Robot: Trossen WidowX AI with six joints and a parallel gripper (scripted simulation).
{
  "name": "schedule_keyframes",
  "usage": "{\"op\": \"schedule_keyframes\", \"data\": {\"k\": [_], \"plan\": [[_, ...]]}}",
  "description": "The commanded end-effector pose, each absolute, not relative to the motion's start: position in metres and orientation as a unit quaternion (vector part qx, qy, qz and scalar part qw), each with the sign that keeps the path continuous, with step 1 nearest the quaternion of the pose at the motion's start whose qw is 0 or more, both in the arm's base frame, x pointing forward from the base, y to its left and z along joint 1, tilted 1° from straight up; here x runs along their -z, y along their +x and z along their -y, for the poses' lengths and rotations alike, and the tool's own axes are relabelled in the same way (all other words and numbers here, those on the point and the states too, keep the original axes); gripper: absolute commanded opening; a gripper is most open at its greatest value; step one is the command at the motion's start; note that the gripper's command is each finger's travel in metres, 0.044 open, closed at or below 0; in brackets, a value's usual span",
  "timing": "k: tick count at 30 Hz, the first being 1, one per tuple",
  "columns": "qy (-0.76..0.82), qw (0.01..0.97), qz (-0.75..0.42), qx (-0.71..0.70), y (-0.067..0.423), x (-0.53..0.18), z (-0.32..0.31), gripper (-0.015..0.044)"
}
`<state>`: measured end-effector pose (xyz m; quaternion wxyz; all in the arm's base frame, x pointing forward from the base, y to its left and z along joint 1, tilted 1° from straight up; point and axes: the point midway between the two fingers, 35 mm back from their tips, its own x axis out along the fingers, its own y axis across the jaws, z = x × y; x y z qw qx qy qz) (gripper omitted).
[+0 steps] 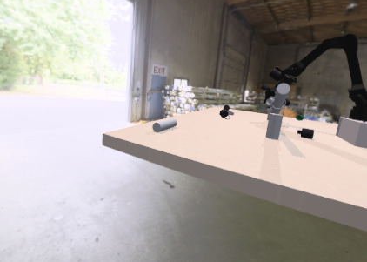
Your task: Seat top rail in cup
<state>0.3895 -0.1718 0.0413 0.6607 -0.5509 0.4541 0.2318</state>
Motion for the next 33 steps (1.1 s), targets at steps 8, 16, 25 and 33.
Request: {"op": "schedule_keyframes", "data": {"k": [8, 16, 25, 33], "plan": [[-0.577, 0.645, -0.425, -0.267, 0.380, -0.042, 0.169, 0.0000], [-0.591, 0.634, -0.405, -0.290, 0.374, -0.042, 0.168, 0.0000], [-0.604, 0.624, -0.386, -0.311, 0.368, -0.041, 0.167, 0.0000], [-0.616, 0.613, -0.369, -0.330, 0.362, -0.041, 0.167, 0.0000]]}}
